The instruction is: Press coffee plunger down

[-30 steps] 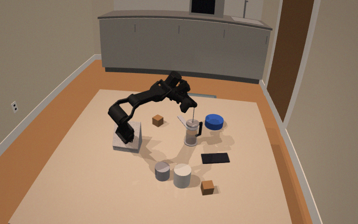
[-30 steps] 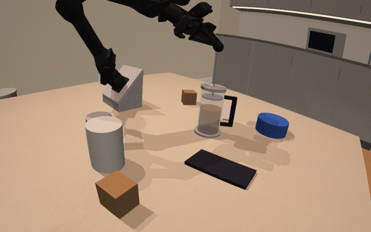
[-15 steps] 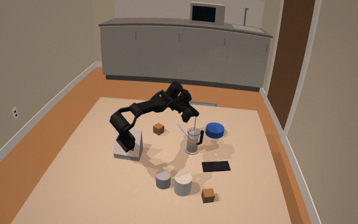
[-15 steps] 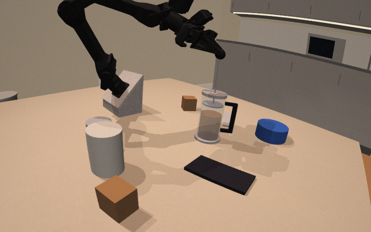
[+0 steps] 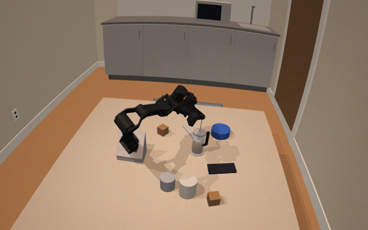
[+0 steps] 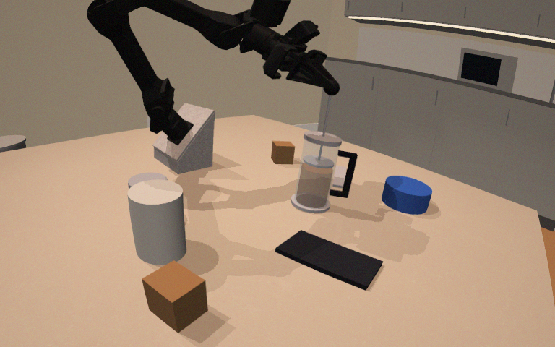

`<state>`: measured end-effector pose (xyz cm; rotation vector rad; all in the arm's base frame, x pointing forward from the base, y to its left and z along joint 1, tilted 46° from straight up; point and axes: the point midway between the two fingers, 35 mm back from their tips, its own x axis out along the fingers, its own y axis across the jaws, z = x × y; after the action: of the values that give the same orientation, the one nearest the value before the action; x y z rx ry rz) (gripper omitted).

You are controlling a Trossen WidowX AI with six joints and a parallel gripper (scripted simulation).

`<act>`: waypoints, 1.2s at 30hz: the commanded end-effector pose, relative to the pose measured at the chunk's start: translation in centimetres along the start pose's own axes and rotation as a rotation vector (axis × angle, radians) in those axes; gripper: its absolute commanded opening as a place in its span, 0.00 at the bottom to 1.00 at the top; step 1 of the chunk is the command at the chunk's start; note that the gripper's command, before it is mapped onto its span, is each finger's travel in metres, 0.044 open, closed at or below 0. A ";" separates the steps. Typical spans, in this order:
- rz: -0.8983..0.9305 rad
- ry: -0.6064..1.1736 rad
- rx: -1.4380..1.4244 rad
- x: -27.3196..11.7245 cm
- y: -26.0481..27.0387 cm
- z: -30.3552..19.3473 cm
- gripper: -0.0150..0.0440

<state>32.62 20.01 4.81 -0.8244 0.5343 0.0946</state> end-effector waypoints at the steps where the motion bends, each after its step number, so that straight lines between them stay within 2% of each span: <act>1: 0.001 0.055 -0.026 1.2 0.1 -2.7 0.46; 24: -0.003 0.052 -0.028 3.3 -0.1 -5.6 0.46; 36: -0.004 0.051 -0.028 3.9 0.0 -5.4 0.46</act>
<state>33.81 16.92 1.10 -0.8286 0.5367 0.0960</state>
